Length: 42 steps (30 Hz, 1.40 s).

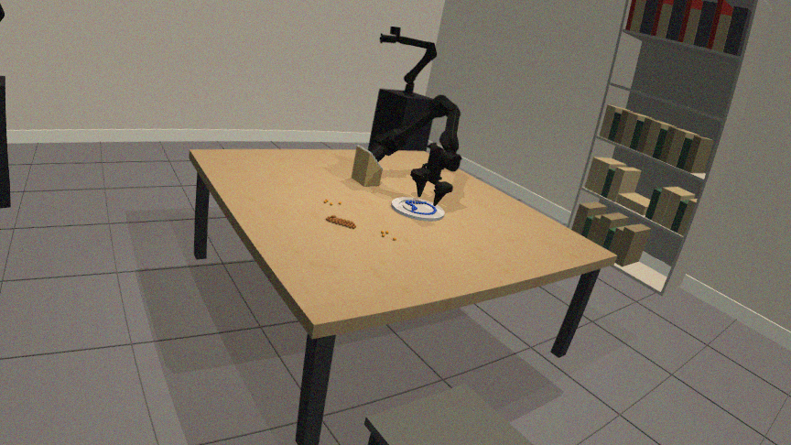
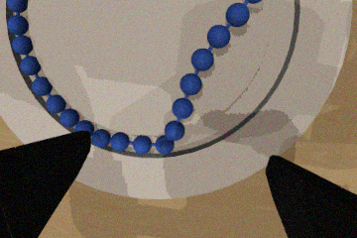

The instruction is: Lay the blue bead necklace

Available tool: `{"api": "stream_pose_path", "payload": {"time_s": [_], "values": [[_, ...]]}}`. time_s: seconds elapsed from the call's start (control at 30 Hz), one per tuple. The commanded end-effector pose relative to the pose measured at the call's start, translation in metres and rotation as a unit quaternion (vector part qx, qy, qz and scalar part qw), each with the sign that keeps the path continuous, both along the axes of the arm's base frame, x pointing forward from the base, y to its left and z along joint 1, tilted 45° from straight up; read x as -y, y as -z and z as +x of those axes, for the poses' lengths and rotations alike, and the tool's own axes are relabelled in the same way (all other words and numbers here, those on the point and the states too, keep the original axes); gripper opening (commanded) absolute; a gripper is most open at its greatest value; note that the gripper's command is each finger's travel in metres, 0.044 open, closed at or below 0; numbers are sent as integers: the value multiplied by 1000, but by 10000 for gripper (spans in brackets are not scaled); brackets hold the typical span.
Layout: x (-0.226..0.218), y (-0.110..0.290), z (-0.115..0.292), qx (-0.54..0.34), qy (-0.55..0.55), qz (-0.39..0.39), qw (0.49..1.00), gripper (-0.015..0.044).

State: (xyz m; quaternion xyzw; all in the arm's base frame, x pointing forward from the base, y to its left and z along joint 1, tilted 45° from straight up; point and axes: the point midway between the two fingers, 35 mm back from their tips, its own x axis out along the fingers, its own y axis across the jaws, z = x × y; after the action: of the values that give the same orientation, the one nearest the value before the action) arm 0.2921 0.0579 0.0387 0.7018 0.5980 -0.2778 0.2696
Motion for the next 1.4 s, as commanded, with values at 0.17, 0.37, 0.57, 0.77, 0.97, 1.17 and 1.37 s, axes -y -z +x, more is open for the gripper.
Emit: {"api": "stream_pose_path", "payload": {"time_s": [0.17,0.37,0.57,0.77,0.97,1.17,1.37], "values": [[2,-1,0,48,-49,-9,998,361],[8,-4,0,234,-242,-45,940,204],[13,-7,0,403,-417,-77,811,120],[19,-10,0,510,-528,-98,673,120],[22,-12,0,572,-592,-109,558,120],[25,-13,0,621,-643,-119,431,120],[27,-15,0,658,-681,-125,295,120]]}}
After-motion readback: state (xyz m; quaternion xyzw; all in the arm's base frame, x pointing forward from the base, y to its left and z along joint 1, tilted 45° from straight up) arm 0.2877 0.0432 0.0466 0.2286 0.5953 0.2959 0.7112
